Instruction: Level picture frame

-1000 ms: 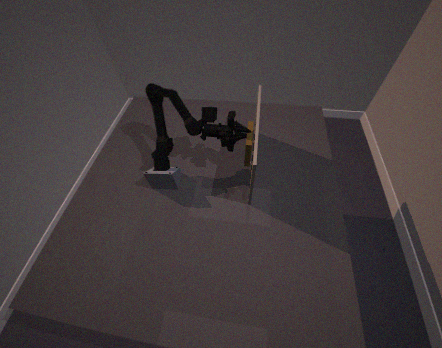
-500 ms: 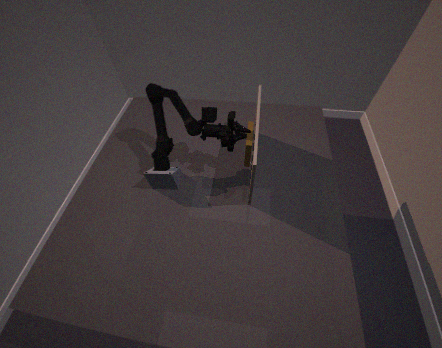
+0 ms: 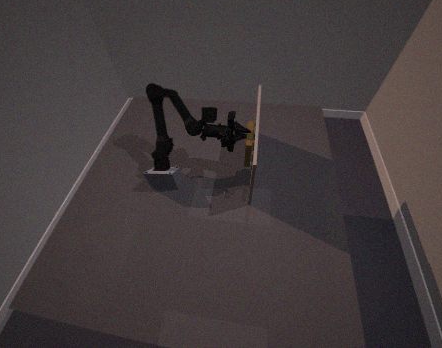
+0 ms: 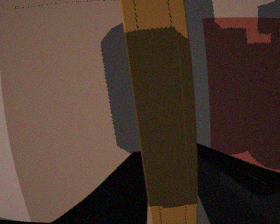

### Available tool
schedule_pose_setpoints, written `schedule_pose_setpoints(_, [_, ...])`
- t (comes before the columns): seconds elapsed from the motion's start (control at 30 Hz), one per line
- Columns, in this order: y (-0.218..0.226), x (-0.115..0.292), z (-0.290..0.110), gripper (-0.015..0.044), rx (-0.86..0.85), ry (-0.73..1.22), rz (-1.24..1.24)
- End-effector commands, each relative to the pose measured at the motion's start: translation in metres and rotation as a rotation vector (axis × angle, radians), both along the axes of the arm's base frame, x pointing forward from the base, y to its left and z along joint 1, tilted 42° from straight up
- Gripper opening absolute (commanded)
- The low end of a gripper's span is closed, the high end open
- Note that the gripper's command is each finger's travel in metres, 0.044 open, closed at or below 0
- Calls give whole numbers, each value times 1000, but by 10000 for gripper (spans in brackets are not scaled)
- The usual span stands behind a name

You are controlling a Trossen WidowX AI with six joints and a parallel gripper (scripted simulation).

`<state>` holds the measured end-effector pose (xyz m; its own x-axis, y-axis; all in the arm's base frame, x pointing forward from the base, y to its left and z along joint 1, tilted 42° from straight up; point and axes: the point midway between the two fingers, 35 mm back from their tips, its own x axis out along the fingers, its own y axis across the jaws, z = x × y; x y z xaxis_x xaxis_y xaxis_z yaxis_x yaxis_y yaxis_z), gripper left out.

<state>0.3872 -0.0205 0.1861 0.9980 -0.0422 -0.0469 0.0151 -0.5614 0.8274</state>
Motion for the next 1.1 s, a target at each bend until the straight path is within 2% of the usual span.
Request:
schedule_pose_setpoints(0.0, [-2, 0, 1, 0, 0, -6, -5])
schedule_pose_setpoints(1.07, [3, 0, -4, 0, 0, -2, 4])
